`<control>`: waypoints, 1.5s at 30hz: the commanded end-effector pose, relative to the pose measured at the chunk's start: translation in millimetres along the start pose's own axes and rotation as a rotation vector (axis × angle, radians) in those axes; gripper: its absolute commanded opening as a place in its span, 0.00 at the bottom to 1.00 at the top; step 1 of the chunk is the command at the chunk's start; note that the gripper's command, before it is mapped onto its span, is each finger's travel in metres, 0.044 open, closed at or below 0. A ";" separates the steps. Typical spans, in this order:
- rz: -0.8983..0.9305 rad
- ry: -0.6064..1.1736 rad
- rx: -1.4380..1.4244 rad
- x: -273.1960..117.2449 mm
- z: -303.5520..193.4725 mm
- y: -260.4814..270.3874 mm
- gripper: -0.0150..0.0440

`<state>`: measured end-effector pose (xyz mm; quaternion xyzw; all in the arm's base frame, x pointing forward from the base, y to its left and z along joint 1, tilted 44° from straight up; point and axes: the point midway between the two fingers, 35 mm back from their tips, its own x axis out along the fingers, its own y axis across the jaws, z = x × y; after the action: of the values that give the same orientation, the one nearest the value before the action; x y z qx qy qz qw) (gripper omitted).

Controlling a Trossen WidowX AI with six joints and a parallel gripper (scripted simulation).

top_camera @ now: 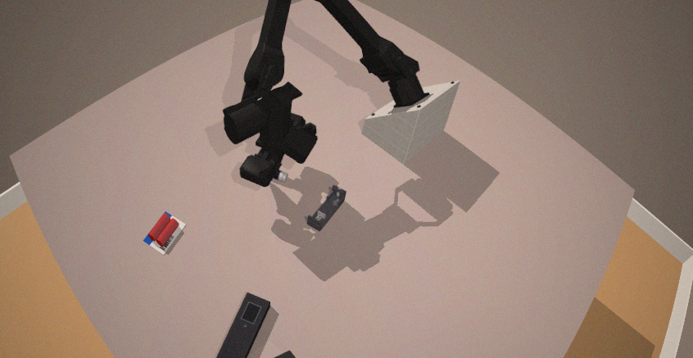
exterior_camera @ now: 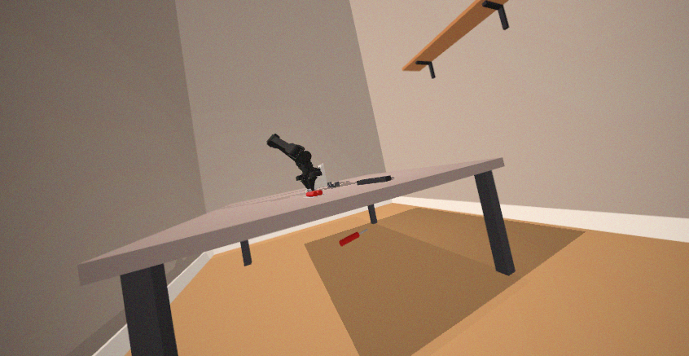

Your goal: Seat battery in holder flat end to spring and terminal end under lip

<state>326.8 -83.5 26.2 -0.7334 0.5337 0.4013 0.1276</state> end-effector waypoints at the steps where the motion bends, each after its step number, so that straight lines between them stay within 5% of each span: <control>1: 0.009 0.001 -0.005 2.9 0.6 1.9 0.42; 12: 0.009 0.000 -0.005 1.6 0.6 1.7 0.35; 23: 0.008 -0.002 0.001 -47.3 1.3 0.8 0.35; 45: 0.007 -0.017 0.817 -61.2 64.0 -25.3 0.35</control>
<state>316.1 -0.7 30.6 -0.6415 0.6384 0.1961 0.3774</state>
